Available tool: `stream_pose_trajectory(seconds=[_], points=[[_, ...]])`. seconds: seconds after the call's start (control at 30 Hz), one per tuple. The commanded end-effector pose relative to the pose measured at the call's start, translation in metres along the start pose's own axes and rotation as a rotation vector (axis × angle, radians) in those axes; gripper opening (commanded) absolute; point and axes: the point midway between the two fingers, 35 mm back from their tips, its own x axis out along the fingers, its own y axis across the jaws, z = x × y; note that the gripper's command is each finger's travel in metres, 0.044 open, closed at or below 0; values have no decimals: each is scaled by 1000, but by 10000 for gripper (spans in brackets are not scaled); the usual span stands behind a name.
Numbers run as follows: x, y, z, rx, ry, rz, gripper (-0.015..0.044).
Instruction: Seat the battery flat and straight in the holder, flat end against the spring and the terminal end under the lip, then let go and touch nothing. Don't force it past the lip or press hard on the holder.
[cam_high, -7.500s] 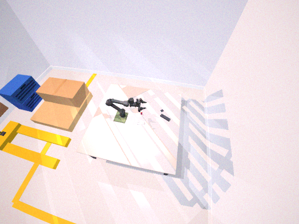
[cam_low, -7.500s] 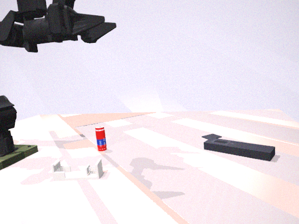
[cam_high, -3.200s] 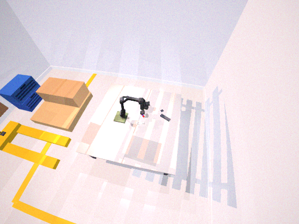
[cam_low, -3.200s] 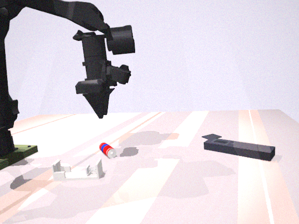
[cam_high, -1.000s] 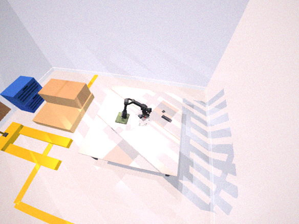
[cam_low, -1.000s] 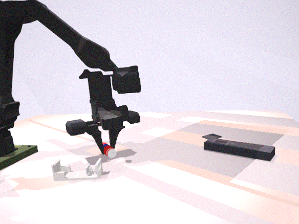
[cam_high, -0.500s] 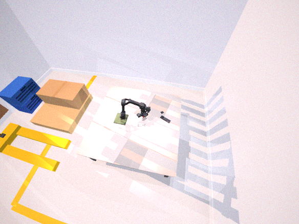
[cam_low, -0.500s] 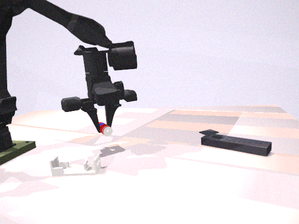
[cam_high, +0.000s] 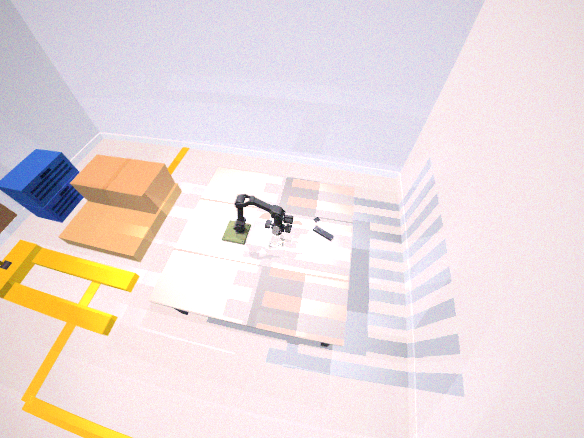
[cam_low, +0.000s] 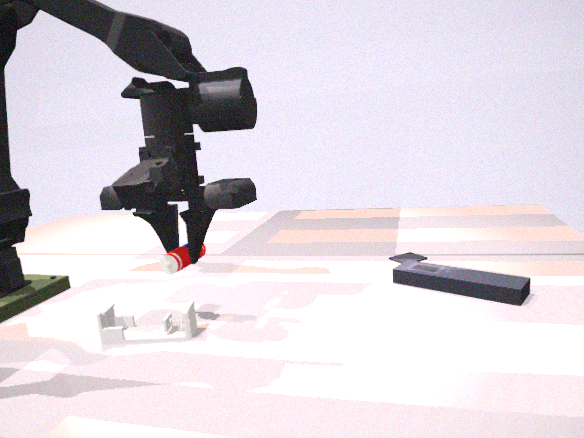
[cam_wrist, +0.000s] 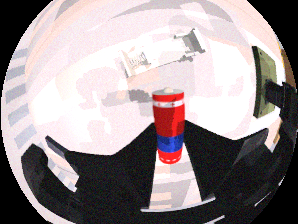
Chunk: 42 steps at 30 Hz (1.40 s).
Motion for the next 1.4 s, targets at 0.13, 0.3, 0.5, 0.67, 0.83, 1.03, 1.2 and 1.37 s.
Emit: stream_pose_trajectory(seconds=[0.13,0.3,0.5,0.67,0.83,1.03,1.2,1.37], points=[[-9,-1,29,481,3,5,87],[-13,-3,49,791,4,3,87],[-17,-7,71,1162,4,1,87],[-19,-9,80,1315,4,0,87],[-19,-9,80,1312,1,-1,87],[-4,-11,80,1311,-77,-63,87],[10,-13,81,1304,-153,-121,87],[21,-15,81,1294,-217,-170,87]])
